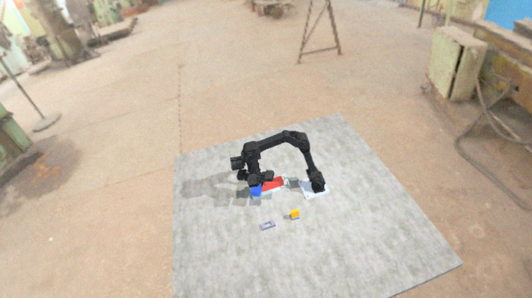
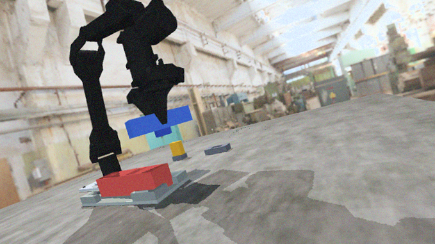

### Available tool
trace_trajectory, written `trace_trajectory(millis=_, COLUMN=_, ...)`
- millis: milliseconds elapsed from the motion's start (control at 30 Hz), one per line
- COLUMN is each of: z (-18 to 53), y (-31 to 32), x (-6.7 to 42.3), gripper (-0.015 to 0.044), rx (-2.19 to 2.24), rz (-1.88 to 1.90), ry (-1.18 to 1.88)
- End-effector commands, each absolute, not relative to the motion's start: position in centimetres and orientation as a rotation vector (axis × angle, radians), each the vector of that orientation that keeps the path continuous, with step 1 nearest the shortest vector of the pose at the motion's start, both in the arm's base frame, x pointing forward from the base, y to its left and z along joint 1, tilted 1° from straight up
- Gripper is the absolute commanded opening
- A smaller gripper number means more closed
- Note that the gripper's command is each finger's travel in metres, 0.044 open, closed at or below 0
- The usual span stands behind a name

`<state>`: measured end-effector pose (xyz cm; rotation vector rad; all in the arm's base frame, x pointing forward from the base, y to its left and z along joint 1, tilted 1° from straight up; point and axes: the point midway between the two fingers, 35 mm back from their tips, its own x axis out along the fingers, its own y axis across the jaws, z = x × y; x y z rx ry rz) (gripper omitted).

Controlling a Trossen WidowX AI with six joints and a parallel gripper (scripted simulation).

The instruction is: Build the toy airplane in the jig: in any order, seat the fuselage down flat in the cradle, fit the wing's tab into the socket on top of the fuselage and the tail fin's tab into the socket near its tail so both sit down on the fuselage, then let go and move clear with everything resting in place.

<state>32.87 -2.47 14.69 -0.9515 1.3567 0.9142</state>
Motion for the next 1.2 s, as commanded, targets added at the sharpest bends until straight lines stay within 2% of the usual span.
trace_trajectory(millis=0, z=14.5, y=-3.5, x=32.5, gripper=0.0000, rx=-1.006, rz=0.960, ry=1.337)
trace_trajectory(millis=733, z=13.3, y=-9.4, x=29.9, gripper=0.0000, rx=-1.303, rz=1.254, ry=1.175)
trace_trajectory(millis=967, z=13.3, y=-9.4, x=29.9, gripper=0.0184, rx=-1.303, rz=1.254, ry=1.175)
trace_trajectory(millis=1167, z=13.3, y=-9.4, x=29.9, gripper=0.0197, rx=-1.303, rz=1.254, ry=1.175)
